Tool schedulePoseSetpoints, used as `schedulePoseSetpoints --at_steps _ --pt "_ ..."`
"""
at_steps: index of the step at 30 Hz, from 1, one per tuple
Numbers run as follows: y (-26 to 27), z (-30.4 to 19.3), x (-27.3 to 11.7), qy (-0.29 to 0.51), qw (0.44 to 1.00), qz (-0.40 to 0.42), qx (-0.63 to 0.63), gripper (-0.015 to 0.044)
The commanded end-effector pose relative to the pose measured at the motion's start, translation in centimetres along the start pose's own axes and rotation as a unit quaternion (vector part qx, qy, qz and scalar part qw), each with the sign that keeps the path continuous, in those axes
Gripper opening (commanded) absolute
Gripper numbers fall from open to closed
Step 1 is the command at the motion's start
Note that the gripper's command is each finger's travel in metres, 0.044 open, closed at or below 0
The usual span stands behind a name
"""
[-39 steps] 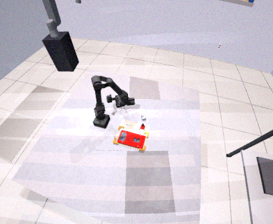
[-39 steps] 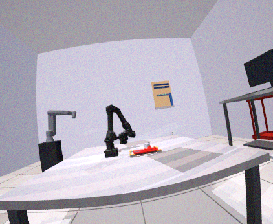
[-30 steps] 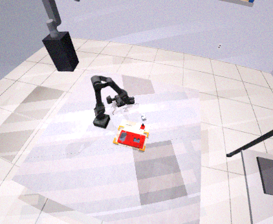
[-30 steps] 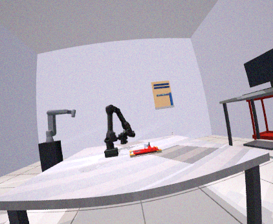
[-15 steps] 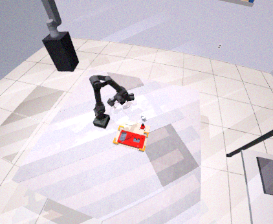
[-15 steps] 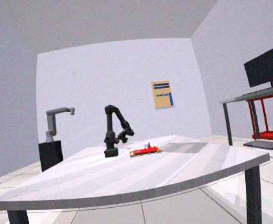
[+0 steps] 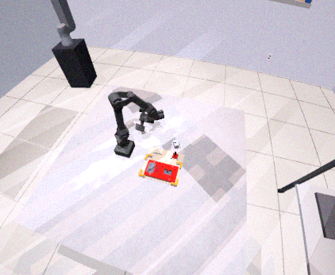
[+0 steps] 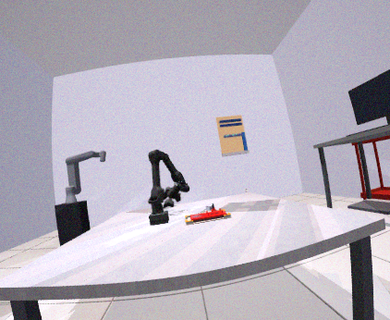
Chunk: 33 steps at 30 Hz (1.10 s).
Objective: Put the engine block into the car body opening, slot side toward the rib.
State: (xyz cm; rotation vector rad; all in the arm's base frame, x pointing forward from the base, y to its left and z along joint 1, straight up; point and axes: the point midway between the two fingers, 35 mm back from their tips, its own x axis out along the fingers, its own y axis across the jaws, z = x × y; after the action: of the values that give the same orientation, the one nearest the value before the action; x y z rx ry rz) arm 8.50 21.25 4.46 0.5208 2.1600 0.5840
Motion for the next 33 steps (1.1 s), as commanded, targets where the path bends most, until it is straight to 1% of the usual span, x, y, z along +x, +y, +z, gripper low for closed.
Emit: schedulePoseSetpoints --at_steps 1,9,17,25,33 --pt "0.19 0.07 0.0 -0.007 0.997 -0.022 -0.072 0.044" --pt "0.17 0.0 0.24 -0.008 0.977 -0.064 -0.201 0.044" --pt "0.2 -0.08 0.39 -0.001 0.939 -0.105 -0.328 0.044" --pt "0.28 -0.15 0.48 0.013 0.883 -0.144 -0.447 0.044" --pt "0.42 -0.22 0.5 0.033 0.81 -0.179 -0.558 0.044"
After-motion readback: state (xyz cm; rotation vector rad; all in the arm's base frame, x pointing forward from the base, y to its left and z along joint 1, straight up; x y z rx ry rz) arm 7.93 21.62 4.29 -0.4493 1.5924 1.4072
